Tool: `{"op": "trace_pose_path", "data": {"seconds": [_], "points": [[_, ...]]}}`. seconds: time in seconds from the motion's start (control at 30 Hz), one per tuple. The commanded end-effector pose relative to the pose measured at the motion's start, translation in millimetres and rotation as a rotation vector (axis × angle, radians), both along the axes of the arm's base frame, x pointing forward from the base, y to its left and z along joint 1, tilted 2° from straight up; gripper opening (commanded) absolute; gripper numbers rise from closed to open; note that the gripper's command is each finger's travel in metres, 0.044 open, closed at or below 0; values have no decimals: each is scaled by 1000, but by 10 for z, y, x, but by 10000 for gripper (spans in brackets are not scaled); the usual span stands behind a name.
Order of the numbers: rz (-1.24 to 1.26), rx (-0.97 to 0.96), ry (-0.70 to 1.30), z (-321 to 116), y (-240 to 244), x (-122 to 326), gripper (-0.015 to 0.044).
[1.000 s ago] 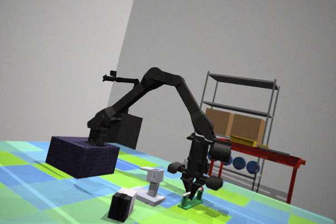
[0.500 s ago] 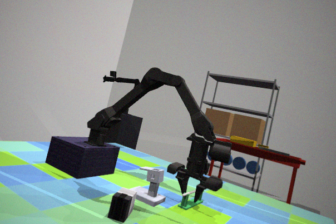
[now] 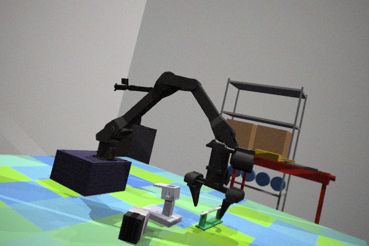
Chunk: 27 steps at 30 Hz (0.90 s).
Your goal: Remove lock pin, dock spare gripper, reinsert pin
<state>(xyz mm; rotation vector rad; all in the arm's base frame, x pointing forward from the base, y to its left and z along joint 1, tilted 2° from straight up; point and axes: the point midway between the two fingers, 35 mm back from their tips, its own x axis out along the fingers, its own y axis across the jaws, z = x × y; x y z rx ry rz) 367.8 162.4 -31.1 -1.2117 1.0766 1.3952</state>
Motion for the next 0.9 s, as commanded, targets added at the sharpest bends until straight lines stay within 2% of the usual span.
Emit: {"op": "trace_pose_path", "data": {"seconds": [0.0,0.87], "points": [[0,0,-1,106,1,1,440],[0,-11,28,573,-26,-67,440]]}}
